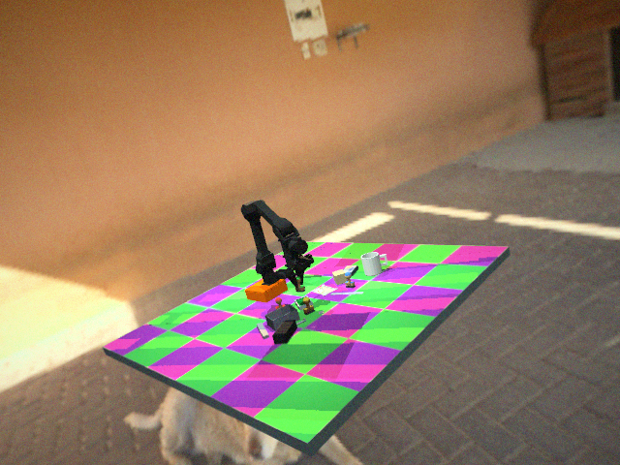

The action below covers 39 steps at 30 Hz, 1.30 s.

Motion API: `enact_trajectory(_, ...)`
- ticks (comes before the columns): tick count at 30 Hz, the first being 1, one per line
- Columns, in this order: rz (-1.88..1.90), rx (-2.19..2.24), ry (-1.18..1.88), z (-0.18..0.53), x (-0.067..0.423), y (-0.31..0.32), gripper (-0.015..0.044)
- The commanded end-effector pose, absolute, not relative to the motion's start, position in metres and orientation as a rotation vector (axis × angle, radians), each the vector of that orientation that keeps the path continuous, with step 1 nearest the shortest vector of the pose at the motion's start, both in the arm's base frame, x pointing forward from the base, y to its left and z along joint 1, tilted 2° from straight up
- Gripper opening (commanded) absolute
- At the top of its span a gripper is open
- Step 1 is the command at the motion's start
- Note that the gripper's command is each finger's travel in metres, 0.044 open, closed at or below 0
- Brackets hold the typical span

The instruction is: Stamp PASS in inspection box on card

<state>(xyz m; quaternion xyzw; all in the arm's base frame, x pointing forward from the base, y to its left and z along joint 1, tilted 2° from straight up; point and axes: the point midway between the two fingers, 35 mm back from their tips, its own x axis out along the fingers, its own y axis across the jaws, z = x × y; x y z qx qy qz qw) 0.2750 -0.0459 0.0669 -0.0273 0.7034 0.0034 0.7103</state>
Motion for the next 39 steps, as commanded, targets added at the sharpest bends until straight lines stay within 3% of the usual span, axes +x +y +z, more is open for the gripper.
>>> enact_trajectory(1,0.007,-0.067,1.565,0.063,0.274,-0.047,0.0)
enact_trajectory(39,0.005,-0.066,1.565,0.038,0.274,-0.047,0.0)
